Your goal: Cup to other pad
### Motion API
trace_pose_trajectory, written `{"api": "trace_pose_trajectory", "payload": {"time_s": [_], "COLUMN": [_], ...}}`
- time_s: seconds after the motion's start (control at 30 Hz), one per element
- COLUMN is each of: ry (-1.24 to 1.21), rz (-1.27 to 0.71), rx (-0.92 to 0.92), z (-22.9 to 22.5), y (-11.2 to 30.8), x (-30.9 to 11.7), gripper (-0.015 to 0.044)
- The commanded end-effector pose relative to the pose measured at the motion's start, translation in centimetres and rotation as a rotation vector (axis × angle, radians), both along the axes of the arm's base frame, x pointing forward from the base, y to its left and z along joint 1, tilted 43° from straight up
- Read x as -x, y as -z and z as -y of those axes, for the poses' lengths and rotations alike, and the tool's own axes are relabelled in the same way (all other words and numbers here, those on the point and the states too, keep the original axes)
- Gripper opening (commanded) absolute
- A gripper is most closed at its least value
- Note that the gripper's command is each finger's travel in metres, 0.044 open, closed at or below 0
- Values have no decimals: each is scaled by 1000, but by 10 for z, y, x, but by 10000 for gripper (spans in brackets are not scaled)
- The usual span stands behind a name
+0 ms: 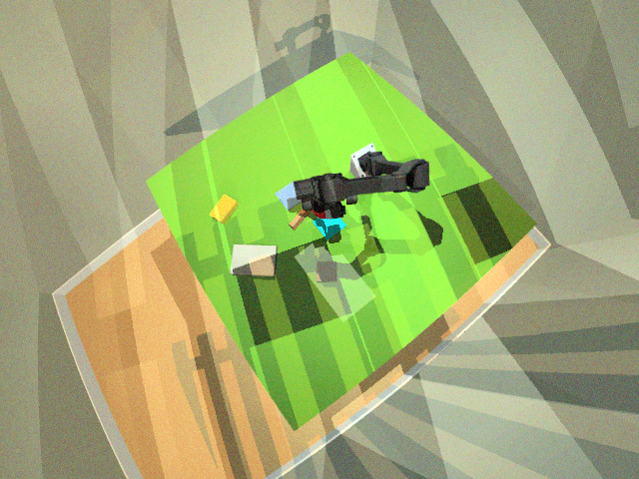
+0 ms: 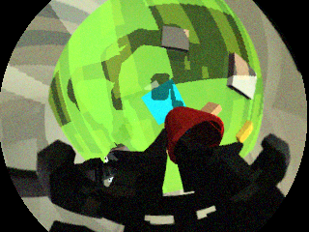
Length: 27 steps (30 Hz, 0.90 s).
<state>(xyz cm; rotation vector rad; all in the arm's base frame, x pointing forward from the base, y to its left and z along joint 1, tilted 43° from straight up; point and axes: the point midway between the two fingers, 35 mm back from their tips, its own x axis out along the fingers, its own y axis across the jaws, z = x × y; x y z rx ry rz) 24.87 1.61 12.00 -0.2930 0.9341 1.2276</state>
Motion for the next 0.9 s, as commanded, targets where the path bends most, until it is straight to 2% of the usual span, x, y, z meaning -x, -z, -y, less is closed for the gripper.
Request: {"api": "trace_pose_trajectory", "payload": {"time_s": [0.0, 0.33, 0.87], "ry": [5, 5, 5], "rz": [-1, -1, -1], "rx": [-4, -6, -5], "z": [-7, -22, -33], "y": [-7, -21, -9], "x": [3, 11, 10], "gripper": [0, 0, 0]}}
